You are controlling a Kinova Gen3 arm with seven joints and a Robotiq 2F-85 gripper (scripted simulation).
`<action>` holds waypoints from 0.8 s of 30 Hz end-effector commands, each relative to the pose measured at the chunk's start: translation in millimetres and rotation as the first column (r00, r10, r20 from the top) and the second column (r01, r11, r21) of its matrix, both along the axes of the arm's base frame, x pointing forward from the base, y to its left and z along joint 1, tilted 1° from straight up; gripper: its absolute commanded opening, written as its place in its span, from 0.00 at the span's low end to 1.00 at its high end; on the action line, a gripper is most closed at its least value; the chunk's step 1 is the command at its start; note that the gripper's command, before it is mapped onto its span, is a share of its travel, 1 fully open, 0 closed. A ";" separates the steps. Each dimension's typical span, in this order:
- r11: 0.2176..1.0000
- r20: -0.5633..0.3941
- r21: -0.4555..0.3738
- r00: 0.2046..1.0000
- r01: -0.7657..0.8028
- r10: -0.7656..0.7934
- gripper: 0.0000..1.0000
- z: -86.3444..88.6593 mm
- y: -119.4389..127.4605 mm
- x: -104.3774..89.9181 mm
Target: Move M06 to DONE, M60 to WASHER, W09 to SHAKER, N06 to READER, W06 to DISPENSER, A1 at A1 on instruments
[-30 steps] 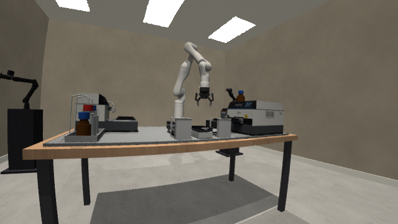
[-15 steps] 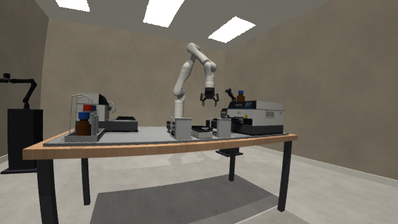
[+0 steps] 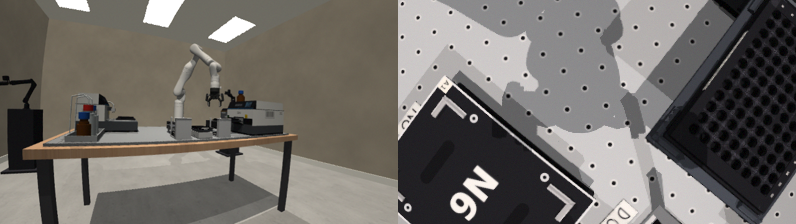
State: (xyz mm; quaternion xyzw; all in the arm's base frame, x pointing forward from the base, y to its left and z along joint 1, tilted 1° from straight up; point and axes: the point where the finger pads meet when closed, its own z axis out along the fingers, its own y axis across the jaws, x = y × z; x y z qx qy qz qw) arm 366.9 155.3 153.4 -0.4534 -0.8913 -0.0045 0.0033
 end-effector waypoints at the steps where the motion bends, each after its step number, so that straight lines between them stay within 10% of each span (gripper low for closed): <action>1: 0.994 0.000 -0.001 0.994 0.111 -0.111 1.00 0.6 9.8 4.4; 24: 0.905 -0.003 -0.002 0.905 0.425 -0.425 1.00 1.2 70.5 28.6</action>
